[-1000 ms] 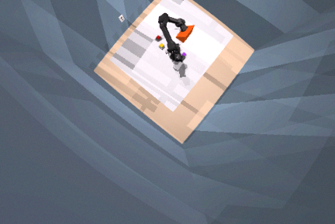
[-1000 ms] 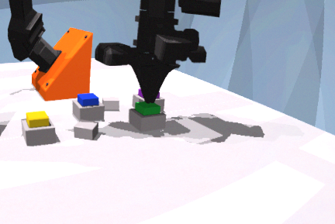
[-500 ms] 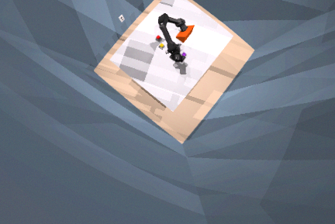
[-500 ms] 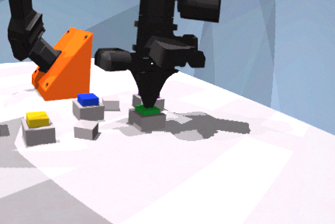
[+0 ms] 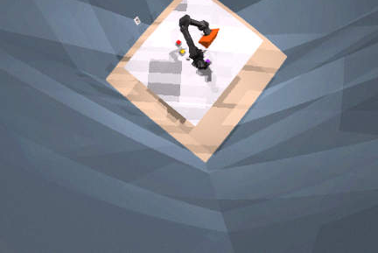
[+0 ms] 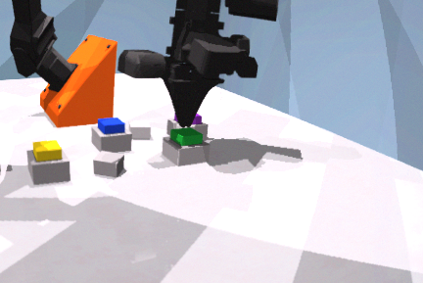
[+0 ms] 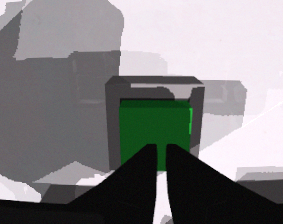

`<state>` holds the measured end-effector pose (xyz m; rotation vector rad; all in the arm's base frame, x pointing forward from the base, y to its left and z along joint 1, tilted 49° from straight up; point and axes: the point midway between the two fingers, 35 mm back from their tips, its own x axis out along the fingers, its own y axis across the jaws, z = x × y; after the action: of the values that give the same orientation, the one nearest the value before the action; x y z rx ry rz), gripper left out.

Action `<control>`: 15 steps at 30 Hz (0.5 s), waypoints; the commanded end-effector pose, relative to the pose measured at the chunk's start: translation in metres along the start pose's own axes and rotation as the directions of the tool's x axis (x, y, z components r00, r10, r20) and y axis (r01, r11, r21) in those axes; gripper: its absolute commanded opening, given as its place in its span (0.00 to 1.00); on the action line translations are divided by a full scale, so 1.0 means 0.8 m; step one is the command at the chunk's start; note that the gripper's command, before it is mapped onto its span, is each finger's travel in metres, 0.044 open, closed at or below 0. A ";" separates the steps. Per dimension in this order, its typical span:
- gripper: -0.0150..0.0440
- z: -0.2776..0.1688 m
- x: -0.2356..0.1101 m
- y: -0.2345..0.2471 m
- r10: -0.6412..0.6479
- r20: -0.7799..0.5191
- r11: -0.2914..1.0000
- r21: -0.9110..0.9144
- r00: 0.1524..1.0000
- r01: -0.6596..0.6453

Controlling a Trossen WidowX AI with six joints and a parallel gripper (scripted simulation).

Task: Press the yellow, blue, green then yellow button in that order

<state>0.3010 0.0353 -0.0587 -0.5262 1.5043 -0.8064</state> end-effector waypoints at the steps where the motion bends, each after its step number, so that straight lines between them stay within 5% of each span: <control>1: 0.29 0.002 -0.023 0.002 0.012 0.011 1.000 0.006 1.000 -0.012; 4: 0.29 0.002 -0.026 0.003 0.012 0.011 1.000 0.006 1.000 -0.012; 9: 0.29 0.001 -0.097 0.002 0.014 0.010 1.000 0.005 1.000 -0.014; 15: 0.29 0.004 -0.102 -0.011 0.015 0.010 1.000 0.004 1.000 -0.015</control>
<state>0.3104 0.0957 -0.0080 -0.5281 1.4863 -0.7836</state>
